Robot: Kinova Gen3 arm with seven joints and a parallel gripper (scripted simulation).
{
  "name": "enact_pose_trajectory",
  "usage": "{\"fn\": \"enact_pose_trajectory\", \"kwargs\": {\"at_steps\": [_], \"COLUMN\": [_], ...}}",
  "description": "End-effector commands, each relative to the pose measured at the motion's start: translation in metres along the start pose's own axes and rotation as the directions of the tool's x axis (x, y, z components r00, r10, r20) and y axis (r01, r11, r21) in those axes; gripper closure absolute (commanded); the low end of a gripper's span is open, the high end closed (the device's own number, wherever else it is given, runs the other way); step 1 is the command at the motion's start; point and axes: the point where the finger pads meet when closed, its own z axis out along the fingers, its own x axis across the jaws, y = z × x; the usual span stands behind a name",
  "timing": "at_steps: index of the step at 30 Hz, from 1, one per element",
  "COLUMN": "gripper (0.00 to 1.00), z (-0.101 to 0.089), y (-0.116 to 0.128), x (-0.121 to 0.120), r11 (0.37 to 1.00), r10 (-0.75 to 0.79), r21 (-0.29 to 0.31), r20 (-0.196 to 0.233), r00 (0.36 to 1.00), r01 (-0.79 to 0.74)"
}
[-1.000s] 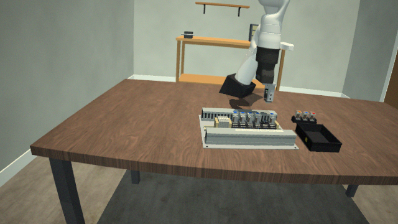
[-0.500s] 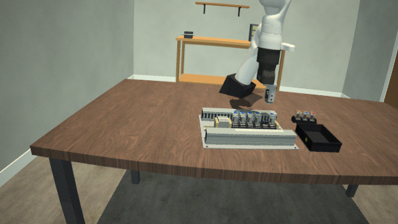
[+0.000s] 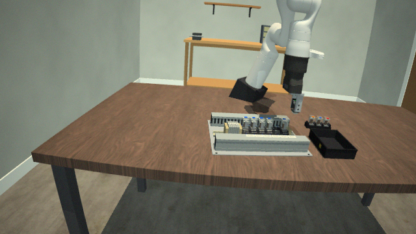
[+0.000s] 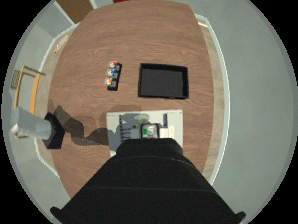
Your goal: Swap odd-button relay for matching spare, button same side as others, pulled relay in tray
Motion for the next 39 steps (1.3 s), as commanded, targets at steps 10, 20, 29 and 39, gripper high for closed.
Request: {"fn": "enact_pose_trajectory", "kwargs": {"at_steps": [10,20,29,39], "gripper": [1.00,1.00,1.00,1.00], "z": [0.008,0.012,0.019,0.024], "y": [-0.037,-0.059,-0.091,-0.112], "x": [0.014,0.024,0.035,0.043], "r11": [1.000,1.000,1.000,1.000], "r10": [-0.010,-0.003,-0.012,-0.005], "r21": [0.000,-0.002,0.000,-0.002], "r20": [0.001,-0.001,0.002,-0.001], "r00": [1.000,1.000,1.000,1.000], "r01": [0.010,0.003,0.012,0.005]}}
